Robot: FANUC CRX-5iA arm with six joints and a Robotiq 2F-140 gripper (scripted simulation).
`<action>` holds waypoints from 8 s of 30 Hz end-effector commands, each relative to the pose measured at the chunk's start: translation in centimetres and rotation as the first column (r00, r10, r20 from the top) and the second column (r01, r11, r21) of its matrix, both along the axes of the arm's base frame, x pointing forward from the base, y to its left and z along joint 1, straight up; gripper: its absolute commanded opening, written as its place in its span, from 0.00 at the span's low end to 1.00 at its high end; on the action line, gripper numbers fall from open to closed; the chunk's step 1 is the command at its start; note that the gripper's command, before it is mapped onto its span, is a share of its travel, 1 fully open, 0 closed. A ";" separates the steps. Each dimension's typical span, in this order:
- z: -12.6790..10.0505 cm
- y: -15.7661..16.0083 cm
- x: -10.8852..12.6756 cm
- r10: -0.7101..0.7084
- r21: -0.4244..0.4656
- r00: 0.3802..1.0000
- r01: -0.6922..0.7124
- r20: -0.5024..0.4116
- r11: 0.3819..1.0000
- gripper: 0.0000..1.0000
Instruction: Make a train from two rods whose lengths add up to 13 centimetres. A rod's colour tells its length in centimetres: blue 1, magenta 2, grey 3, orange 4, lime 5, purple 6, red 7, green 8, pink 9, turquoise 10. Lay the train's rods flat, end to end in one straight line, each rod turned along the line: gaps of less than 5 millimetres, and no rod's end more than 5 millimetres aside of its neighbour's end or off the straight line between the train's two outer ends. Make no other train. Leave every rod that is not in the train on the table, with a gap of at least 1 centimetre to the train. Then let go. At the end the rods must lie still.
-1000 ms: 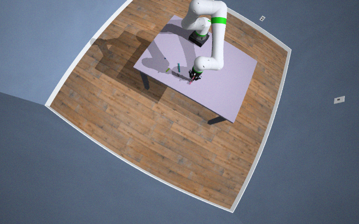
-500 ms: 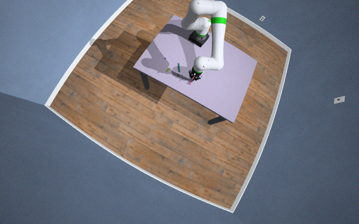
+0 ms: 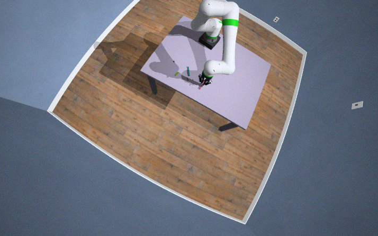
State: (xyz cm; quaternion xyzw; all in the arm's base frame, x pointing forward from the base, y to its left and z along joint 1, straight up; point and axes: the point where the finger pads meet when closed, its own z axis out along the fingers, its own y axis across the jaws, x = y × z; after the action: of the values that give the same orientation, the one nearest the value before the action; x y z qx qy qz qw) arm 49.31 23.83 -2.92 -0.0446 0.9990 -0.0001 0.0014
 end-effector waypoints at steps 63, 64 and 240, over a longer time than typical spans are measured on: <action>-0.2 0.0 0.0 0.000 0.000 1.000 0.000 0.000 1.000 0.15; -0.2 0.0 0.0 0.000 0.000 1.000 0.000 0.000 1.000 0.15; 16.4 0.0 0.0 0.000 0.000 1.000 0.000 0.000 1.000 1.00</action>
State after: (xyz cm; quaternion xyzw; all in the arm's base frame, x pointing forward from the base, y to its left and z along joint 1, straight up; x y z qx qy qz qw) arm 49.26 23.83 13.42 -0.0446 0.9990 -0.0001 0.0014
